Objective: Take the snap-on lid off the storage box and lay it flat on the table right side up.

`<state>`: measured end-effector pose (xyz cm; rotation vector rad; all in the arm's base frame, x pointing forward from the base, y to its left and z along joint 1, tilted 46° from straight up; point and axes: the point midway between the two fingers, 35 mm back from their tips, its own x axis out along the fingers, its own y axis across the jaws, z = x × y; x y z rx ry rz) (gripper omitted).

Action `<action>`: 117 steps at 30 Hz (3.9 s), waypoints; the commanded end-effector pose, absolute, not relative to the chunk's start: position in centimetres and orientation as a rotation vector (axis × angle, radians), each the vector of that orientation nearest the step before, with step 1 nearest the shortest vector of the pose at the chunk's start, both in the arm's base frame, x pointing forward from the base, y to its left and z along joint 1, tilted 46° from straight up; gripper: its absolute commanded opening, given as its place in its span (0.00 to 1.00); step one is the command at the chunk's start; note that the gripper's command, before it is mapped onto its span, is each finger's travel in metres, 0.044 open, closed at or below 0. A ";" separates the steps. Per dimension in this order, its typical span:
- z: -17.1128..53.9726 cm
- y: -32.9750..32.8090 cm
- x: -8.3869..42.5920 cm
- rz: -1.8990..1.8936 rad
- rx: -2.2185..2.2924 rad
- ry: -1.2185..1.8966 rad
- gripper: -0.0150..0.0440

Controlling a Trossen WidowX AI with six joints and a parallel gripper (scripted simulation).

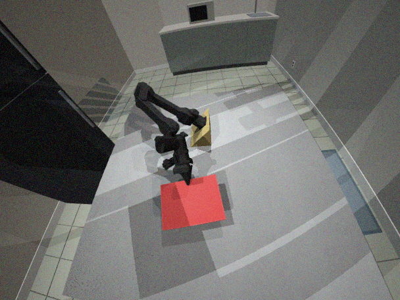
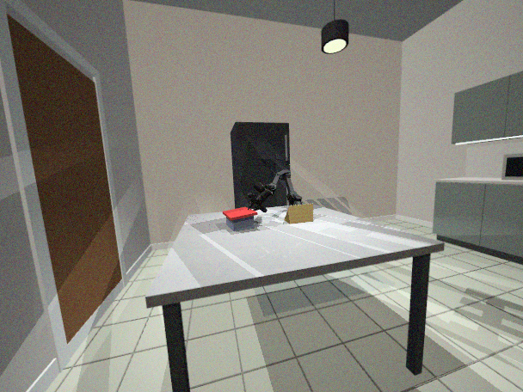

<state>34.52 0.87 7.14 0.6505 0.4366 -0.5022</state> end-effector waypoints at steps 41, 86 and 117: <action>7.3 1.2 34.7 -0.501 0.650 0.436 0.25; 7.3 1.3 35.1 -0.501 0.650 0.435 0.25; 8.5 2.7 35.2 -0.501 0.651 0.434 0.25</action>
